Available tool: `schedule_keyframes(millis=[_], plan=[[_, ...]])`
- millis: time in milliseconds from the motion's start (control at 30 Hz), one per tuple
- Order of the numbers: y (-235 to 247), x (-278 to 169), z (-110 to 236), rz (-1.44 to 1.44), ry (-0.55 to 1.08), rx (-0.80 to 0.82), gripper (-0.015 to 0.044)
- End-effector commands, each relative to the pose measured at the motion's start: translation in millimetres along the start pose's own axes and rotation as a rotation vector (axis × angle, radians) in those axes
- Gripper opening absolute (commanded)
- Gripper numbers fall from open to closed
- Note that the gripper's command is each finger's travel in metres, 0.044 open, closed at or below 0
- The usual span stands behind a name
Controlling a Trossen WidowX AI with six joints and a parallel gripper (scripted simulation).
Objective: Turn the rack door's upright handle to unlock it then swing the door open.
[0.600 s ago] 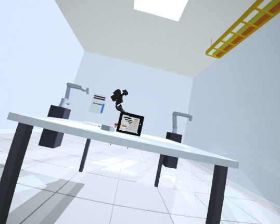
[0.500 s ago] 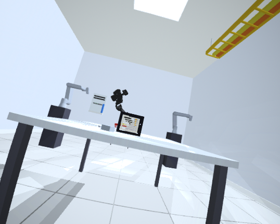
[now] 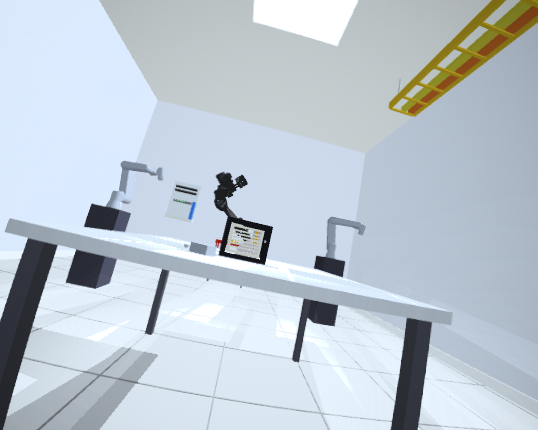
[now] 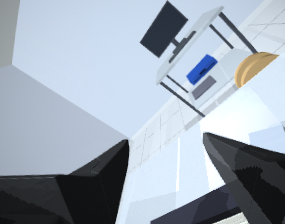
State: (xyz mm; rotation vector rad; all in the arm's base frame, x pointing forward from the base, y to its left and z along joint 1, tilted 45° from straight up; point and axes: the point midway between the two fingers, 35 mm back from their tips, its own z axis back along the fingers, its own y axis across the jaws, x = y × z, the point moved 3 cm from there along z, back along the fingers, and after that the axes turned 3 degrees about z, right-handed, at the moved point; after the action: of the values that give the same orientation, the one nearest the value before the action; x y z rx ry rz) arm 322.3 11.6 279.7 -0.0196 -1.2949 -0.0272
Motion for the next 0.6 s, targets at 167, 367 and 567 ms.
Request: schedule_keyframes(millis=[167, 367, 567], plan=[[10, -29, -28, -0.031, 0.244, -0.044, 0.0299], [17, -49, -42, -0.034, 0.392, -0.082, 0.0299], [24, -68, -52, -0.025, 0.534, -0.127, 0.0299]])
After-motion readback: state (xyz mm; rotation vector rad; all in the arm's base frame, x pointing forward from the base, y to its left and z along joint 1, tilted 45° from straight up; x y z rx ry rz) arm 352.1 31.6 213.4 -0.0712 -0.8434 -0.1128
